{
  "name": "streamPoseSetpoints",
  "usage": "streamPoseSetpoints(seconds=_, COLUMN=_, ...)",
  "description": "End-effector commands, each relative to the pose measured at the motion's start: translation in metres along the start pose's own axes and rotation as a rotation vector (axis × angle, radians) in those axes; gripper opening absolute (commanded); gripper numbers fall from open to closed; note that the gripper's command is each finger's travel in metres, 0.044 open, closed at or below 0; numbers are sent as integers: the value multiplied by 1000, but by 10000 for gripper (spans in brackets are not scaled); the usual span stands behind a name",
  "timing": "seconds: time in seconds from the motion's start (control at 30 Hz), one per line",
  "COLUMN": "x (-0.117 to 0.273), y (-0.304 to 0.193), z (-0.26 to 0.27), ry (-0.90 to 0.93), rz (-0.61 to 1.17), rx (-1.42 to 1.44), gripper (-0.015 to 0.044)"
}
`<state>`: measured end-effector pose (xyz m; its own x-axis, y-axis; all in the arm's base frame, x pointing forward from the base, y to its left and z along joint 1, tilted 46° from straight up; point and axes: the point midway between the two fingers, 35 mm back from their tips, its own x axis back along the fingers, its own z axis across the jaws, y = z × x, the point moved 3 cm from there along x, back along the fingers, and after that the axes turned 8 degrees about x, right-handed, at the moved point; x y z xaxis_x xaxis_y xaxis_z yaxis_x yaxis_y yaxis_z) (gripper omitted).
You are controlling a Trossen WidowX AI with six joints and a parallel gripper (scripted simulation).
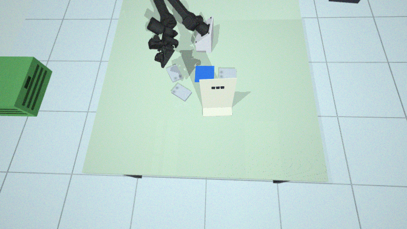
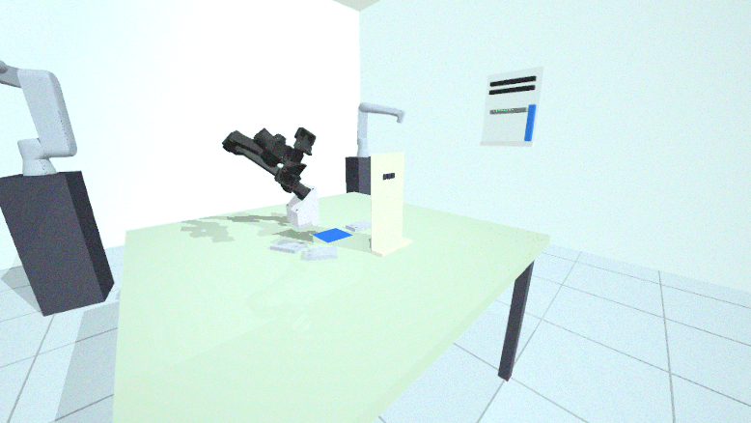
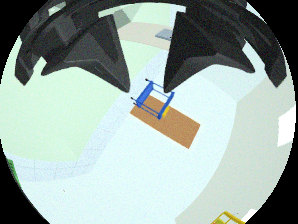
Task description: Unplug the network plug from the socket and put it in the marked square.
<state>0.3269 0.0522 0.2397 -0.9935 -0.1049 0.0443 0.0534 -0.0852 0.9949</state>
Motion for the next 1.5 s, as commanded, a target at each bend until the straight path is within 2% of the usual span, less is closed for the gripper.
streamPoseSetpoints(seconds=0.0, x=-6, y=-25, z=10, ry=10, rz=33, rx=-54, gripper=156)
streamPoseSetpoints(seconds=0.67, x=-2, y=-122, z=58, ry=61, rz=150, rx=-270, gripper=156)
streamPoseSetpoints(seconds=1.47, x=54, y=-211, z=91, ry=87, rz=287, rx=-481, gripper=156)
